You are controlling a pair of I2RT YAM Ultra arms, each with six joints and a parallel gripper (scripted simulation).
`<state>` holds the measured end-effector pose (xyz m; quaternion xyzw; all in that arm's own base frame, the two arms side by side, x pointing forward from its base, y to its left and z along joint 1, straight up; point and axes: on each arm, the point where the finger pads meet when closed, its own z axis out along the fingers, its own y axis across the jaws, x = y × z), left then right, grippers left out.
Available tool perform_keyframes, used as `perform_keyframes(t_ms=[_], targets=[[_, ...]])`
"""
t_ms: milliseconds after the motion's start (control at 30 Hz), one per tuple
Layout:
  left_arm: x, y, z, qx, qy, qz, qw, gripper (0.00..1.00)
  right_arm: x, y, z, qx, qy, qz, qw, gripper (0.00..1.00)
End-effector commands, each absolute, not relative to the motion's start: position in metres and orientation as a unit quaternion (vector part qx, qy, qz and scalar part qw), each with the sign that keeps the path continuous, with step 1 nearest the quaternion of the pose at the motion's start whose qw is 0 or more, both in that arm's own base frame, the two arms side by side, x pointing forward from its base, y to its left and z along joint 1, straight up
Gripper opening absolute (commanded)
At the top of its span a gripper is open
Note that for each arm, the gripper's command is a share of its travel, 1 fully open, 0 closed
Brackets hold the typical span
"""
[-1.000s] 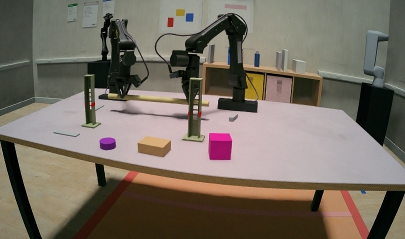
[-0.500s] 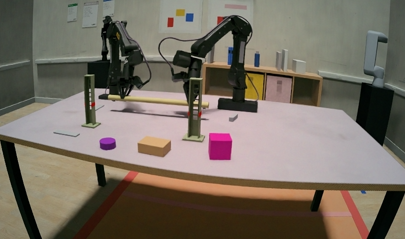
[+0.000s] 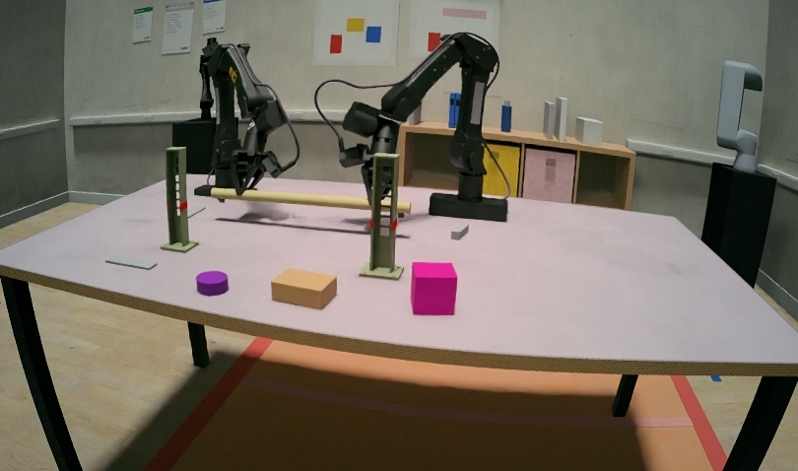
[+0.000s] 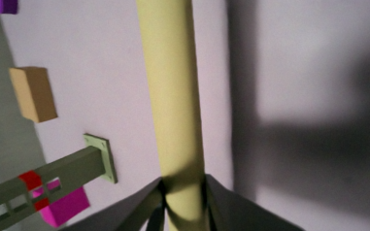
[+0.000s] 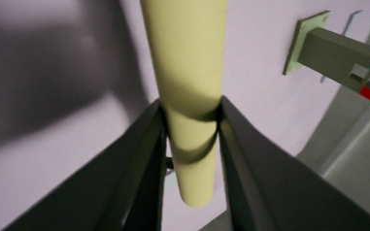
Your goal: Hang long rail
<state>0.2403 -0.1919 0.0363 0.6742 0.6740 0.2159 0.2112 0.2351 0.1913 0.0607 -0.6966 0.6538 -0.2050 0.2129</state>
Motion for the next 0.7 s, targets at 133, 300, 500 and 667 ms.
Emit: perform_keyframes(t_ms=[133,300,500,667], targets=[[0.2521,-0.1929,0.0513,0.638,0.646,0.296,0.296,0.19,0.2491,0.1958,0.0789,-0.653,0.63,-0.282,0.311,0.19],[0.2545,-0.1928,0.0522,0.614,0.623,0.343,0.344,0.19,0.2514,0.1959,0.0802,-0.628,0.608,-0.327,0.36,0.19],[0.2571,-0.1929,0.0509,0.586,0.595,0.389,0.389,0.19,0.2537,0.1958,0.0798,-0.598,0.582,-0.372,0.408,0.19],[0.2593,-0.1928,0.047,0.572,0.581,0.41,0.41,0.19,0.2558,0.1954,0.0765,-0.583,0.569,-0.392,0.428,0.19]])
